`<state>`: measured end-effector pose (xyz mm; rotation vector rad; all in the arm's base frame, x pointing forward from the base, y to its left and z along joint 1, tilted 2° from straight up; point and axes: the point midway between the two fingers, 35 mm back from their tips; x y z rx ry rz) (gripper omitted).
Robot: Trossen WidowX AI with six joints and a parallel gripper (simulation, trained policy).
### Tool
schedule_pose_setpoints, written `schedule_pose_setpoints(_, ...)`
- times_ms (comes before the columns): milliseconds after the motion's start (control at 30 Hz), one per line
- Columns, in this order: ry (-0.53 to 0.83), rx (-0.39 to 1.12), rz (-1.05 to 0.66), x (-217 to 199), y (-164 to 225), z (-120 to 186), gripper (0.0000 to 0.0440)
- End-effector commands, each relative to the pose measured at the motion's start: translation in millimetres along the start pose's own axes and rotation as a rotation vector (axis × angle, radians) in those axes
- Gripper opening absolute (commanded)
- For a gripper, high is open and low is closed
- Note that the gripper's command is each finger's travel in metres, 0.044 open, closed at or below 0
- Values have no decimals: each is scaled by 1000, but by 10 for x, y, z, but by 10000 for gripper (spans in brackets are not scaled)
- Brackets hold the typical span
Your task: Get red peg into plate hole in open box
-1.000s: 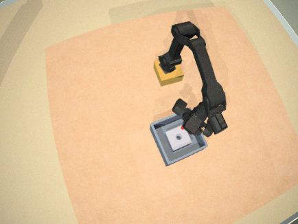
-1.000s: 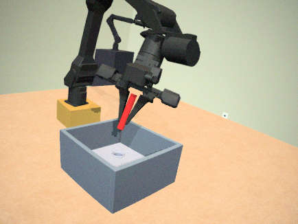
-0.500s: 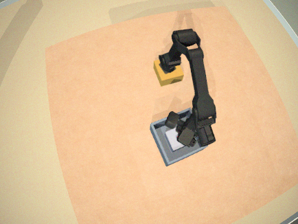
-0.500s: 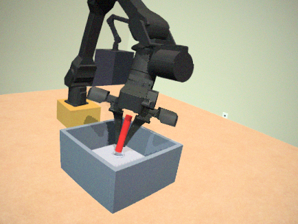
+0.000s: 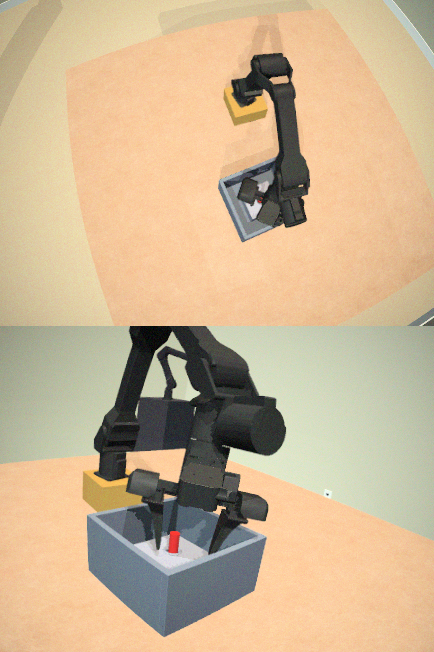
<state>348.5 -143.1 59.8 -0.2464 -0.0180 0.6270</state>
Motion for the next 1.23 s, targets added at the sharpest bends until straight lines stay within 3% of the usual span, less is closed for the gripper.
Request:
schedule_pose_setpoints(0,-36,3,14,96,-105,52,429)
schedule_pose_setpoints(467,-203,-21,81,590,-473,385,440)
schedule_pose_setpoints(1200,-206,-23,83,603,-480,393,440)
Point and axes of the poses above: the point midway between the two fingers, 35 mm back from their tips, its own z axis back along the fingers, its own x axis across the jaws, y = z × x, and after that the axes turned 4 degrees about -z, right-handed
